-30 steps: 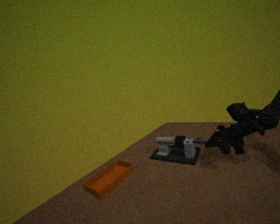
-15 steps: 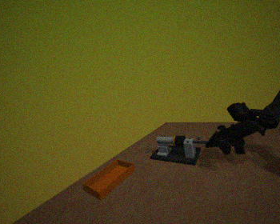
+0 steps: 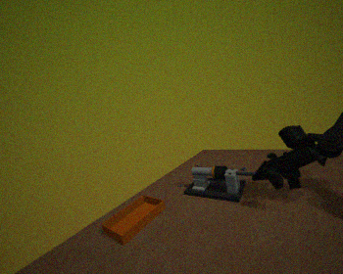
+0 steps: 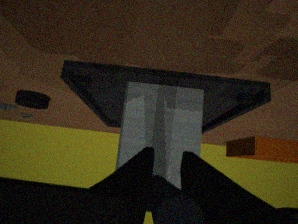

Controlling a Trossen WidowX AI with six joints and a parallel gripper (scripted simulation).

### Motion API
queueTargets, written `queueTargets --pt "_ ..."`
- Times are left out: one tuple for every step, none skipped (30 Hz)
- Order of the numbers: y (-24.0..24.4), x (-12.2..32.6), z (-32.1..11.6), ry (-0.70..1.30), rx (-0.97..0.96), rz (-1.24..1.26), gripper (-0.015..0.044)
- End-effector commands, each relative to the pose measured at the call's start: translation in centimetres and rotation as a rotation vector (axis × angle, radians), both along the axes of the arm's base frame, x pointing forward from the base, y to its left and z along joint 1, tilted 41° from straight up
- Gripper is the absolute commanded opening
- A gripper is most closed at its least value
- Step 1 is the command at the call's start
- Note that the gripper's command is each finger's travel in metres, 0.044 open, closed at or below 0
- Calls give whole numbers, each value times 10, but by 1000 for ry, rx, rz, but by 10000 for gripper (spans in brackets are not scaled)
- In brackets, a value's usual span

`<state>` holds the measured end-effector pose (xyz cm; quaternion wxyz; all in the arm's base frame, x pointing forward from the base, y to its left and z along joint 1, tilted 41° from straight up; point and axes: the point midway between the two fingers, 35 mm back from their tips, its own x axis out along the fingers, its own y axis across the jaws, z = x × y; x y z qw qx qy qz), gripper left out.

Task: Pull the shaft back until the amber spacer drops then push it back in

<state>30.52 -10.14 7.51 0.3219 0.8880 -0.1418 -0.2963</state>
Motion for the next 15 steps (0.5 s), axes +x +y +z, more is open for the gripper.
queueTargets --pt "0 -1 0 1 -1 3 0" --pt "0 -1 0 1 -1 3 0" --pt "1 -1 0 1 -1 3 0" --pt "1 -1 0 1 -1 3 0" --pt "1 -1 0 1 -1 3 0" --pt "1 -1 0 1 -1 3 0" --pt "1 -1 0 1 -1 3 0" --pt "1 -1 0 1 -1 3 0" --pt "1 -2 0 1 -1 3 0" --pt "1 -2 0 1 -1 3 0" --pt "1 -2 0 1 -1 3 0" --pt "1 -2 0 1 -1 3 0" --pt "1 -2 0 1 -1 3 0" --pt "1 -2 0 1 -1 3 0" --pt "1 -2 0 1 -1 3 0"
